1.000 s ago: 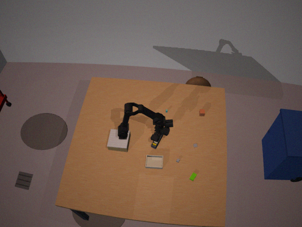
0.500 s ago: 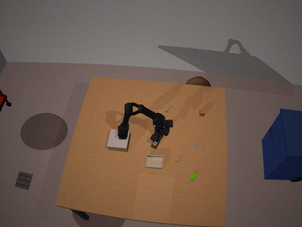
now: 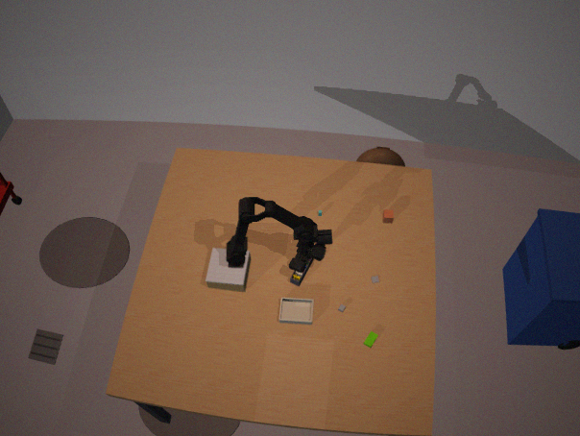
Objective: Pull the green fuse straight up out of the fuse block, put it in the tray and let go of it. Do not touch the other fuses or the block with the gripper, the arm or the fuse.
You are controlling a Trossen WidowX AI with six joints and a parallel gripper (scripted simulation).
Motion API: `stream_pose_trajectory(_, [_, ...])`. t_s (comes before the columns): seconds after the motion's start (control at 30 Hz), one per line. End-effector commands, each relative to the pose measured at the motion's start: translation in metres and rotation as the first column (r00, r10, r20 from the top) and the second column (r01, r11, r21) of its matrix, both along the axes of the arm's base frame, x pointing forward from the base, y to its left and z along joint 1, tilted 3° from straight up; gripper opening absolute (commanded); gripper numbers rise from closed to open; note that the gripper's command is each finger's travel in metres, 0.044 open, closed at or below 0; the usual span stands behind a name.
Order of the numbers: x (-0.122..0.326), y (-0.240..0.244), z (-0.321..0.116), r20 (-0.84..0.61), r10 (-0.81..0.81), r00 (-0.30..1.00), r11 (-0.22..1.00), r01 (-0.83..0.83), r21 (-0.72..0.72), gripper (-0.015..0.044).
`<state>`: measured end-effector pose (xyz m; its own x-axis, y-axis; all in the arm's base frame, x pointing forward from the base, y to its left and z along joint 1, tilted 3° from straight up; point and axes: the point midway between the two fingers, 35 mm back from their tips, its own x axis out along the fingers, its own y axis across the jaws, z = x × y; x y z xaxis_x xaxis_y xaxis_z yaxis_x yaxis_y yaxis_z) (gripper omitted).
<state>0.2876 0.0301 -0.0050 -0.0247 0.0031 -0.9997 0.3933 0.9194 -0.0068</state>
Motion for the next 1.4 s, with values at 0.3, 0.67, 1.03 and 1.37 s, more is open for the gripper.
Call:
stream_pose_trajectory(0.3, [0.001, 0.0, 0.008, 0.003, 0.0, 1.0, 1.0, 0.0, 0.001, 0.0])
stream_pose_trajectory(0.67, [0.002, 0.0, 0.013, 0.002, -0.001, 1.0, 1.0, 0.001, 0.002, 0.0])
stream_pose_trajectory(1.03, [0.002, 0.0, 0.018, 0.002, -0.001, 1.0, 1.0, 0.001, 0.002, 0.0])
stream_pose_trajectory(1.37, [0.002, 0.0, 0.023, 0.002, -0.001, 1.0, 1.0, 0.001, 0.003, 0.0])
